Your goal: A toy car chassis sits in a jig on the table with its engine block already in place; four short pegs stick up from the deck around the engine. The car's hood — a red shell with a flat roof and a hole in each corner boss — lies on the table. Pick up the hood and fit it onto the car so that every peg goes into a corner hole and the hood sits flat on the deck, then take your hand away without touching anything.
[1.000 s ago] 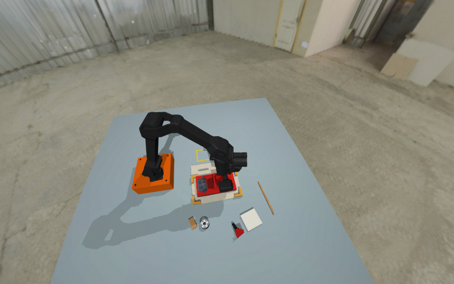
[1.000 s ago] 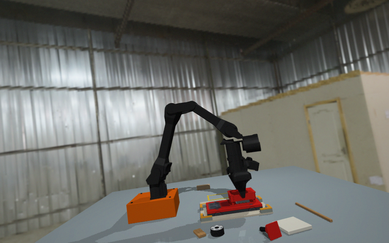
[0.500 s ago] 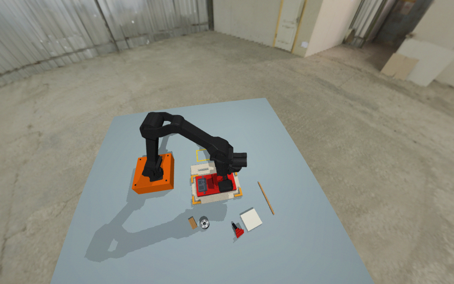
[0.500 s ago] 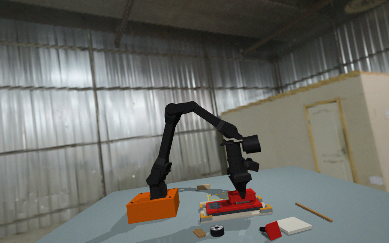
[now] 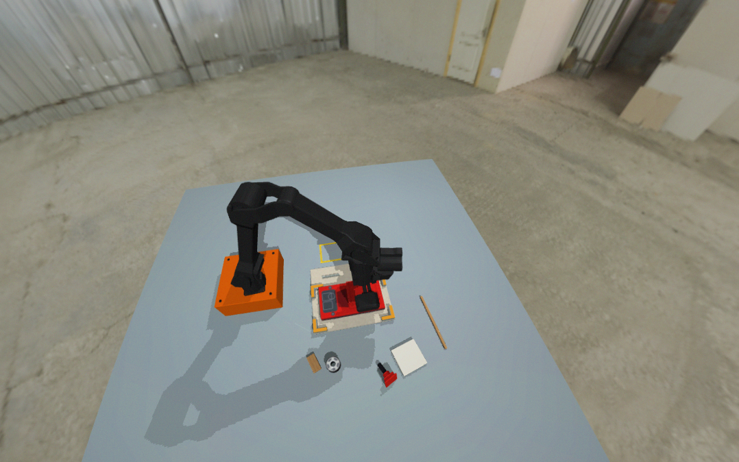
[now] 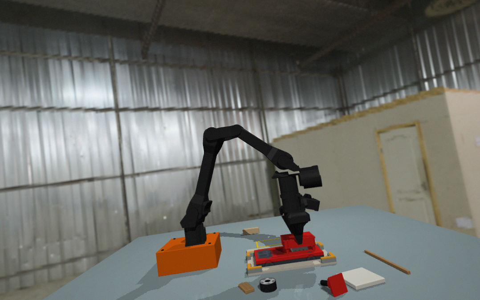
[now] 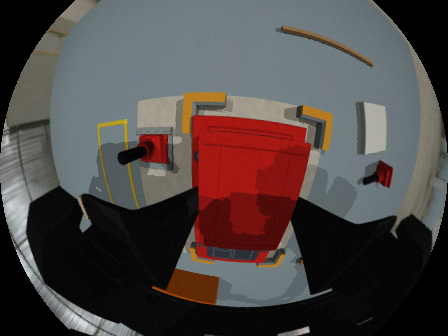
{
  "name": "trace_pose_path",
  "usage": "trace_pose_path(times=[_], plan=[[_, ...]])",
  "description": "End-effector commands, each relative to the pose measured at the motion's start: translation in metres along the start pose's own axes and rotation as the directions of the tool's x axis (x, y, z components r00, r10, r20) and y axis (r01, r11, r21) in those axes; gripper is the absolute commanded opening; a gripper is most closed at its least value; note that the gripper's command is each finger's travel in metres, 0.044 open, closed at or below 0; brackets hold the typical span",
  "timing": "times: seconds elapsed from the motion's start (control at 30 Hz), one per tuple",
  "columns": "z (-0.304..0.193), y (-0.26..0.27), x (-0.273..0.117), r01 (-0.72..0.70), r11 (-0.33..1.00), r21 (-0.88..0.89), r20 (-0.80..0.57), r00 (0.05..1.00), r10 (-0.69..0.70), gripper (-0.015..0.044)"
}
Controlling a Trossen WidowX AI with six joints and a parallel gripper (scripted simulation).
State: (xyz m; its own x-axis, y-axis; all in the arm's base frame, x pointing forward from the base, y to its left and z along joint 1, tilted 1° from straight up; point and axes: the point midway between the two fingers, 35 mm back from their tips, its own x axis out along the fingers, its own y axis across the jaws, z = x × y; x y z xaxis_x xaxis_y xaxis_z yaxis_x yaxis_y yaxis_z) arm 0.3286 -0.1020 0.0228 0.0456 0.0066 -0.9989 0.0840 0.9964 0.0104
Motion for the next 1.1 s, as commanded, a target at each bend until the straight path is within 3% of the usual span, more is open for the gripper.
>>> trace_pose_path(times=[0.0, 1.07], plan=[[0.0003, -0.0001, -0.0035, 0.001, 1.0, 0.0, 0.003, 1.0, -0.001, 0.0], [0.0004, 0.0006, 0.003, 0.0, 1.0, 0.001, 0.014, 1.0, 0.0, 0.0]])
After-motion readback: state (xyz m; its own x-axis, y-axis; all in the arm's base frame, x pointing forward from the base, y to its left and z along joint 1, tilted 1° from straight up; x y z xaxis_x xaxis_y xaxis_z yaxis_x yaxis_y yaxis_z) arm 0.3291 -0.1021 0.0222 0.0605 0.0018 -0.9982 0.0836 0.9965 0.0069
